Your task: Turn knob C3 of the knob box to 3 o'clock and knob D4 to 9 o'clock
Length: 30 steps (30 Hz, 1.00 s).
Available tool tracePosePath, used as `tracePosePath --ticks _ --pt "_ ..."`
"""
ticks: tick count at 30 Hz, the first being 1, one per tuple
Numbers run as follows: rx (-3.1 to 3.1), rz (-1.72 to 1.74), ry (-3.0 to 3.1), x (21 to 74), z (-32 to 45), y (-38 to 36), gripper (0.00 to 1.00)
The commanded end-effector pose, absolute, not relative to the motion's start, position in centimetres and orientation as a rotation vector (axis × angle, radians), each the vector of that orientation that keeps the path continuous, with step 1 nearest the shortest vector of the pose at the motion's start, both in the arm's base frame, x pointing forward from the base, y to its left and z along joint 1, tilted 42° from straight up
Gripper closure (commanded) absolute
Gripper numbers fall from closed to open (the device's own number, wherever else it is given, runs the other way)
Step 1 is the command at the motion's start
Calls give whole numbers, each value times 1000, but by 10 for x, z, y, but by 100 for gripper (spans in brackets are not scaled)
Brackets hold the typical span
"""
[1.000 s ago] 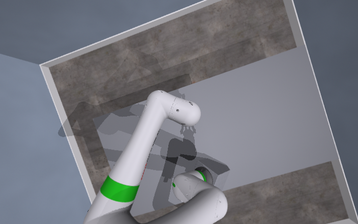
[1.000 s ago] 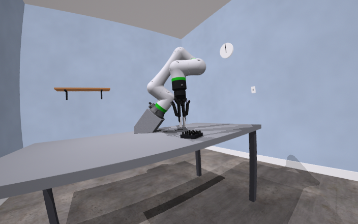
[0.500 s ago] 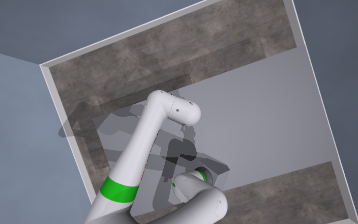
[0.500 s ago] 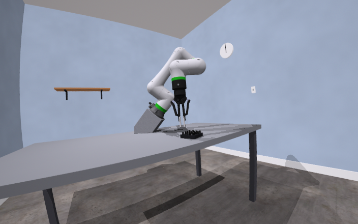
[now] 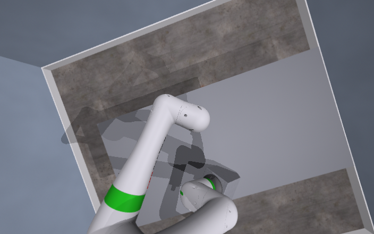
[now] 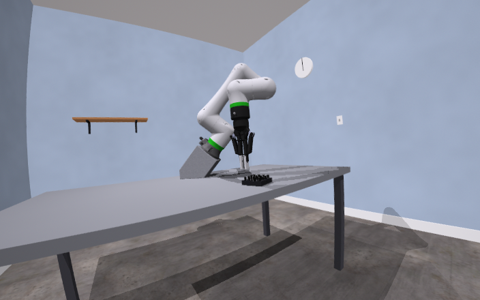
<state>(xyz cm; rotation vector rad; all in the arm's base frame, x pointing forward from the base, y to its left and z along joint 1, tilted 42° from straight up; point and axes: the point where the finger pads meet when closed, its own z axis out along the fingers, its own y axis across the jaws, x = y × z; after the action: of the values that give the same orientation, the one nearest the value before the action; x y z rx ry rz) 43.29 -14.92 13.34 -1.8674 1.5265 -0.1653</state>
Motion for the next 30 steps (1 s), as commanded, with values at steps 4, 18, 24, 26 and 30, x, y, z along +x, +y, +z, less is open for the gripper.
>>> tracePosePath --ticks 4,18,24,26,30 --pt "-1665 -49 1752 432 135 -150 88" --pt "-1257 146 2070 431 137 -151 88" --pt "-1058 233 2187 430 138 -152 88" --pt "-990 261 2223 430 138 -152 88" --pt "-867 311 2281 429 139 -152 88"
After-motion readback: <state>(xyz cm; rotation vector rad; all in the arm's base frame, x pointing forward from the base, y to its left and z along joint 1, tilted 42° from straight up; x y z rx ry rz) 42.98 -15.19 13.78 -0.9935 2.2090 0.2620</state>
